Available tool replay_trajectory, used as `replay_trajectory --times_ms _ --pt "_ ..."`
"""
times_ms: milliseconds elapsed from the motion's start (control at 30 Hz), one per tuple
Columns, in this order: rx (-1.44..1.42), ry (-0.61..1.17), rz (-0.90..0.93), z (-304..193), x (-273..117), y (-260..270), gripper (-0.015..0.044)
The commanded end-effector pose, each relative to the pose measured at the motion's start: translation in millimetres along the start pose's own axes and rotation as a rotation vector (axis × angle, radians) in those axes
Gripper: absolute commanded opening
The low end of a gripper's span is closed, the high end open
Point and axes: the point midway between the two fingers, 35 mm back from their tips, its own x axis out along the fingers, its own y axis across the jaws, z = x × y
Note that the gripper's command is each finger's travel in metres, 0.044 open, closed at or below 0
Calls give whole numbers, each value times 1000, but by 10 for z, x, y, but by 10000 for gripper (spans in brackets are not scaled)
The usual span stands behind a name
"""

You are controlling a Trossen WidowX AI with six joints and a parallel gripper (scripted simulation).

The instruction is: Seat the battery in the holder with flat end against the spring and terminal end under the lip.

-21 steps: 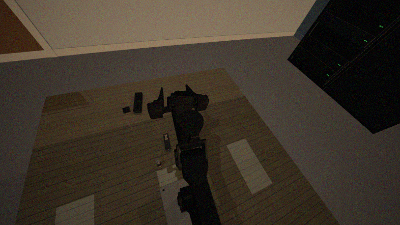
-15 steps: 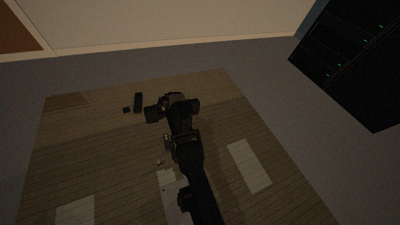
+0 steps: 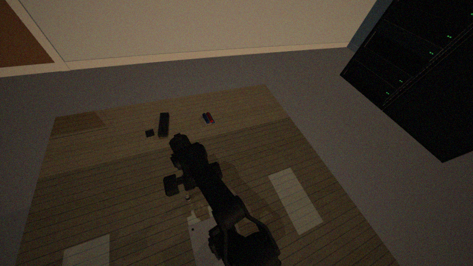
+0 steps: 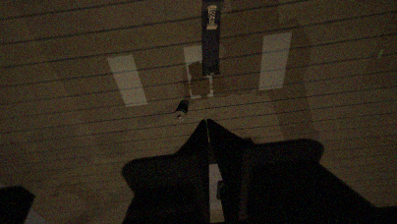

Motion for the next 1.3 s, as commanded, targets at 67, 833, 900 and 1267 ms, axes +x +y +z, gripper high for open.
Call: replay_trajectory --times_ms 67,833,900,1267 --pt "3 63 -20 -87 -4 0 0" --pt "3 63 -19 -123 785 131 0" --pt "3 63 -19 -120 785 162 0" --pt "3 62 -18 -115 787 339 0"
